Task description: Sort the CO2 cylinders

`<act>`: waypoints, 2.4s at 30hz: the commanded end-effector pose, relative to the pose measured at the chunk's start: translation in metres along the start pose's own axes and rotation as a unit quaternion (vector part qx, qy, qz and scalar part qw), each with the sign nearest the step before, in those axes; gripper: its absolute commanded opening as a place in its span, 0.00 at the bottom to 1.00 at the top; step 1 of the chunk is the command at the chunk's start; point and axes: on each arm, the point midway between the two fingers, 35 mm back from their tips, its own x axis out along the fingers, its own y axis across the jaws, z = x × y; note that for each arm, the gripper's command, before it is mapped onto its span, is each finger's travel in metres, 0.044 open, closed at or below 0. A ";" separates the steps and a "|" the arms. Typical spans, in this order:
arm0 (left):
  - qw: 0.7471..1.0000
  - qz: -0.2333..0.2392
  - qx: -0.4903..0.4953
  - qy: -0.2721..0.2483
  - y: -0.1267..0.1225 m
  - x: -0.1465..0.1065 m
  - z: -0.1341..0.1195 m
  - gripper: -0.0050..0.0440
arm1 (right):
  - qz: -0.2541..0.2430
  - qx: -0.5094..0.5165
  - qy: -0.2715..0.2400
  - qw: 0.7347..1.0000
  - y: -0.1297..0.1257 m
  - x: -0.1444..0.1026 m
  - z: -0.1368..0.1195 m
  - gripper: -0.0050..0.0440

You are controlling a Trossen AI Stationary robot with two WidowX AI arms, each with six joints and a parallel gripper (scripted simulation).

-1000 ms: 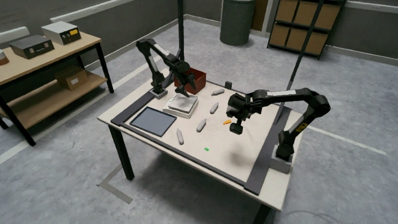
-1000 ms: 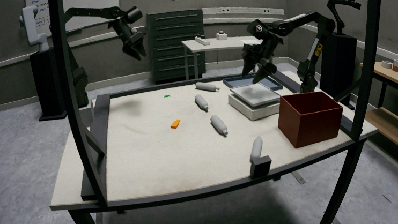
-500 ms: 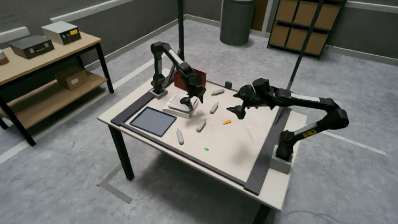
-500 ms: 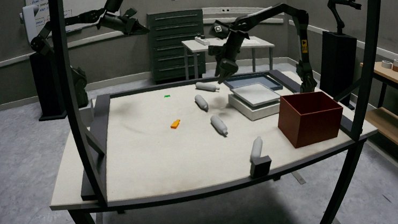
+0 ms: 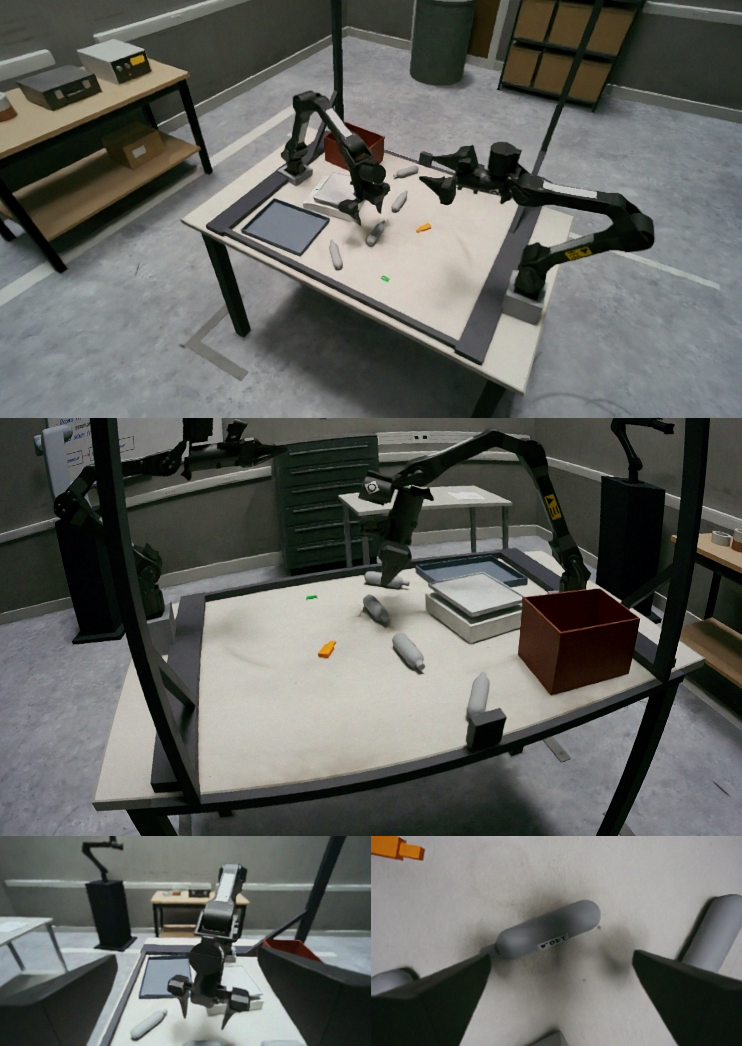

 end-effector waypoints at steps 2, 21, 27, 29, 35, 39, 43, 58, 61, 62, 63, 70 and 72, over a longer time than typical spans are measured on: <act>0.999 0.002 0.013 -0.036 -0.002 0.000 0.006 1.00 | -0.001 0.002 -0.023 1.000 0.000 -0.015 0.013 1.00; 0.997 0.002 0.030 -0.069 -0.003 0.003 0.023 1.00 | -0.001 -0.022 -0.012 1.000 0.002 -0.008 0.011 0.80; 0.998 -0.011 0.055 0.020 -0.001 0.005 0.013 1.00 | 0.003 -0.175 0.015 0.984 0.007 -0.002 0.015 0.62; 0.997 -0.016 0.061 0.048 0.000 0.004 0.010 1.00 | 0.007 -0.228 0.024 0.973 0.009 0.000 0.016 0.62; 0.992 -0.028 0.070 0.105 0.001 -0.001 0.004 1.00 | 0.018 -0.342 0.043 0.939 0.014 0.005 0.018 0.62; 0.984 -0.041 0.074 0.154 0.001 -0.008 -0.002 1.00 | 0.032 -0.444 0.059 0.893 0.018 0.009 0.019 0.62; 0.976 -0.053 0.076 0.197 0.000 -0.017 -0.006 1.00 | 0.048 -0.534 0.071 0.841 0.022 0.013 0.020 0.62; 0.947 -0.088 0.069 0.300 -0.004 -0.049 -0.014 1.00 | 0.114 -0.775 0.090 0.615 0.034 0.026 0.019 0.62; 0.946 -0.090 0.068 0.303 -0.004 -0.050 -0.015 1.00 | 0.125 -0.801 0.091 0.579 0.036 0.028 0.017 0.62; 0.946 -0.089 0.068 0.304 -0.004 -0.050 -0.015 1.00 | 0.127 -0.805 0.091 0.573 0.036 0.029 0.017 0.62; 0.945 -0.089 0.067 0.306 -0.004 -0.050 -0.017 1.00 | 0.128 -0.807 0.091 0.569 0.035 0.029 0.017 0.62; 0.946 -0.089 0.067 0.306 -0.004 -0.051 -0.018 1.00 | 0.125 -0.811 0.087 0.564 0.035 0.025 0.020 0.62; 0.946 -0.089 0.067 0.306 -0.004 -0.051 -0.018 1.00 | 0.133 -0.810 0.093 0.564 0.035 0.036 0.014 0.62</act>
